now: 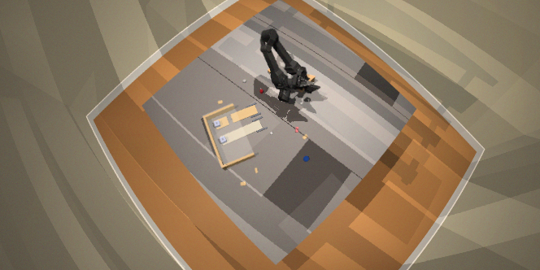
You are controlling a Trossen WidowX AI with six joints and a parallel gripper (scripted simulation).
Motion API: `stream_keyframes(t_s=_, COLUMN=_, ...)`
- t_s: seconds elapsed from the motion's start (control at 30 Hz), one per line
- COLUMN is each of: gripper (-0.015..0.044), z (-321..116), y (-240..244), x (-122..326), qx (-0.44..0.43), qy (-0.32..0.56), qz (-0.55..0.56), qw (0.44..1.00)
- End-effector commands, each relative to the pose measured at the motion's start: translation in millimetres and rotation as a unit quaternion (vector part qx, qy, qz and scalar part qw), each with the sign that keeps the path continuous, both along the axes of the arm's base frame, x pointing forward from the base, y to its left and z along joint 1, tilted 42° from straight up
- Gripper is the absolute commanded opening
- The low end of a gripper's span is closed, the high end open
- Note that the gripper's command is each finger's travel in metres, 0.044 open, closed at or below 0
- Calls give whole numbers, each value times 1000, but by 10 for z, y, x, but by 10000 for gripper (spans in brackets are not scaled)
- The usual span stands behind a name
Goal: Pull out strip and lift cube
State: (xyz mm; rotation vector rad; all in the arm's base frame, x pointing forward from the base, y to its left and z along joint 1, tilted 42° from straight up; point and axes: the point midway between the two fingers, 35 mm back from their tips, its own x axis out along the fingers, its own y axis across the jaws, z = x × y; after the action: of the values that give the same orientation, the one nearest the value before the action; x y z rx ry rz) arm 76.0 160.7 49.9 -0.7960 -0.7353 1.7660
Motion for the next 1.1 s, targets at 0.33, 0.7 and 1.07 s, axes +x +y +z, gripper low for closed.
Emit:
stream_keyframes(t_s=0.33, gripper=400, z=-481, y=-110, x=288, qx=-306, qy=66, qz=10, qw=950)
stream_keyframes(t_s=0.7, gripper=400, z=-603, y=-567, x=1378, qx=-554, qy=114, qz=-419, qw=711)
stream_keyframes(t_s=1.07, gripper=400, z=-148, y=-752, x=1982, qx=-440, qy=113, qz=-698, qw=553)
